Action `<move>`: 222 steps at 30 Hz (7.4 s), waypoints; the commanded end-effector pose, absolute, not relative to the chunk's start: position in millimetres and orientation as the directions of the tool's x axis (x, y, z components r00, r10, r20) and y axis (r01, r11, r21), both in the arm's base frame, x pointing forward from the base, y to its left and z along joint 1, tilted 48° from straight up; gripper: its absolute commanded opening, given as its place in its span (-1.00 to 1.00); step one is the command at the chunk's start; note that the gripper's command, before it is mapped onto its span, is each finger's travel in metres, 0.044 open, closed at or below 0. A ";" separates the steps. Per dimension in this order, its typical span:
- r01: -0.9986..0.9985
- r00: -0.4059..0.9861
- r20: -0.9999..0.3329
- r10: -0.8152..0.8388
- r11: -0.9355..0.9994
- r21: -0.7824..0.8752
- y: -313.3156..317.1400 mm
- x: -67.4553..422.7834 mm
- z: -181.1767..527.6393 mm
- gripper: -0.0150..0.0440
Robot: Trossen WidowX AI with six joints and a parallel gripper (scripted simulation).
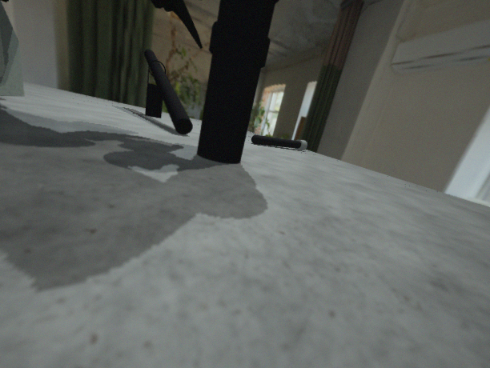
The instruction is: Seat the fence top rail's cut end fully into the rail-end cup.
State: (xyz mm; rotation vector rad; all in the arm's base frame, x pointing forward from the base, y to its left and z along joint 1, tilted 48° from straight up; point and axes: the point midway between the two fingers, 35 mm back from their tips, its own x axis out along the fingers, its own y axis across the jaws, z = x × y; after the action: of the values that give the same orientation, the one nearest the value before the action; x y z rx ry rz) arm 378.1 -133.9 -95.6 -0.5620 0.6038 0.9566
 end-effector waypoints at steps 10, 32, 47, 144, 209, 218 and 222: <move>-0.870 0.437 -0.693 0.573 0.464 -0.165 -122.6 386.2 -110.9 1.00; -0.870 0.438 -0.691 0.575 0.464 -0.166 -101.0 402.0 -135.3 1.00; -0.870 0.439 -0.689 0.576 0.465 -0.166 -92.1 407.3 -144.5 0.64; -0.867 0.436 -0.521 0.733 0.188 -0.462 -95.0 363.8 -143.5 -0.49; 0.043 0.444 -0.623 0.643 0.680 0.732 -86.8 320.5 58.2 1.00; 0.043 0.444 -0.623 0.643 0.680 0.732 -86.8 320.5 58.2 1.00; 0.058 0.439 -0.625 0.646 0.673 0.737 -85.5 320.8 57.8 1.00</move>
State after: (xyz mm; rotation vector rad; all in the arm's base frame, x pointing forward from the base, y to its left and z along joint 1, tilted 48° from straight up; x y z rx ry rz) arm 322.5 -87.3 56.9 0.7490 1.0542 0.4312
